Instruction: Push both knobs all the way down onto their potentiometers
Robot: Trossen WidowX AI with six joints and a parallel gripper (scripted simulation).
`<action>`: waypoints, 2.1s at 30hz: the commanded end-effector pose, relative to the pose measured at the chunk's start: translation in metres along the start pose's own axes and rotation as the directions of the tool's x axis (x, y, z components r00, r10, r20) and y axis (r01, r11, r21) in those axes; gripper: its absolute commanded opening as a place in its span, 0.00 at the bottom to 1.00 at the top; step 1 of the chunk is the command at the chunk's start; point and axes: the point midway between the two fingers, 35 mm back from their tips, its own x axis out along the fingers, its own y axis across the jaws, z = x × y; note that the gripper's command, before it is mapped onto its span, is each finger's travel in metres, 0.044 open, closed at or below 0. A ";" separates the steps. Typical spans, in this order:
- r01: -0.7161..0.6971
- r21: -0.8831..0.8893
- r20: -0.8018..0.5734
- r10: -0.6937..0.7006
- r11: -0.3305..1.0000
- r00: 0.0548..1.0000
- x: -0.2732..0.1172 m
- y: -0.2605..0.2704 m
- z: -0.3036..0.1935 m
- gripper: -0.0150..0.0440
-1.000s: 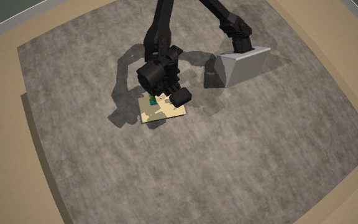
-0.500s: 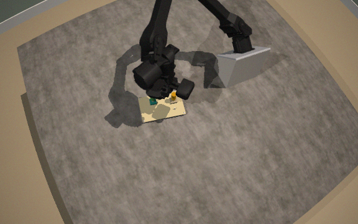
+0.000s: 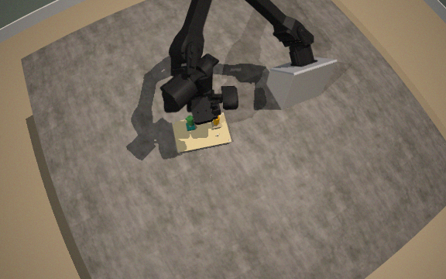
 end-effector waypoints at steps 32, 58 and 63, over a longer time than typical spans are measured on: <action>-0.039 -0.931 -0.041 0.003 0.364 0.999 -0.011 -0.023 -0.006 0.25; -0.054 -0.998 -0.054 0.004 -0.026 0.999 0.006 -0.031 -0.010 0.25; -0.054 -0.998 -0.054 0.004 -0.026 0.999 0.012 -0.031 -0.010 0.25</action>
